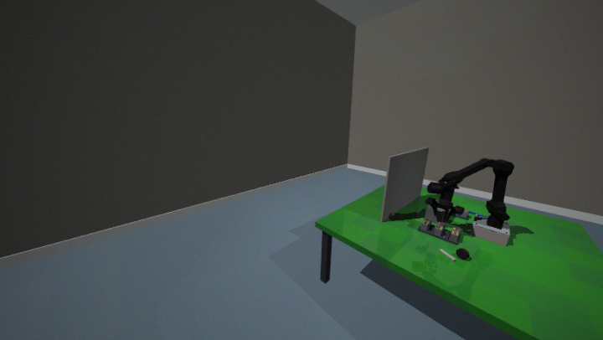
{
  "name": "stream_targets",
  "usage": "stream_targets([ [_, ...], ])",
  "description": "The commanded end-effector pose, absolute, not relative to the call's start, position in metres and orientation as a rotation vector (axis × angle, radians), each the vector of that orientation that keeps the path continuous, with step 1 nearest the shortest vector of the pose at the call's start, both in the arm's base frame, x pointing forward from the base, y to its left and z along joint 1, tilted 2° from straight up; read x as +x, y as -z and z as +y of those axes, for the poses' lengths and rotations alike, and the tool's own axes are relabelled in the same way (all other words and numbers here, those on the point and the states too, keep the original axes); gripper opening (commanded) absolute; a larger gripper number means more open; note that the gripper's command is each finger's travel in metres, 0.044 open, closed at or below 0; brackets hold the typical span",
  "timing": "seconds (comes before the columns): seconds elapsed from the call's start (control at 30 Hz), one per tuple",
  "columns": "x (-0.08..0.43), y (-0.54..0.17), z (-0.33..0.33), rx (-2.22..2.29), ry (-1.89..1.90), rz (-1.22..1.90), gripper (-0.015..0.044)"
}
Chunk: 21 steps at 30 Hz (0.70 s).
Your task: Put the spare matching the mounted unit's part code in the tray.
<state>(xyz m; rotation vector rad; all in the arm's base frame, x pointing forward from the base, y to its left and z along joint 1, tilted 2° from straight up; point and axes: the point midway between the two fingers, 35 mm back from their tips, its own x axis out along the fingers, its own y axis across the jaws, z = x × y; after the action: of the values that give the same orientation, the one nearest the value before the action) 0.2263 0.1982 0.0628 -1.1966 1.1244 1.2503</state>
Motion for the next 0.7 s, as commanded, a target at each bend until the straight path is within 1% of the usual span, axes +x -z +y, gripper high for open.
stream_targets([
  [0.0, 0.224, -0.051, 0.197, -1.201, -1.262, 1.143, 0.0300],
  [0.67, 0.224, -0.018, 0.199, -1.201, -1.262, 1.144, 0.0300],
])
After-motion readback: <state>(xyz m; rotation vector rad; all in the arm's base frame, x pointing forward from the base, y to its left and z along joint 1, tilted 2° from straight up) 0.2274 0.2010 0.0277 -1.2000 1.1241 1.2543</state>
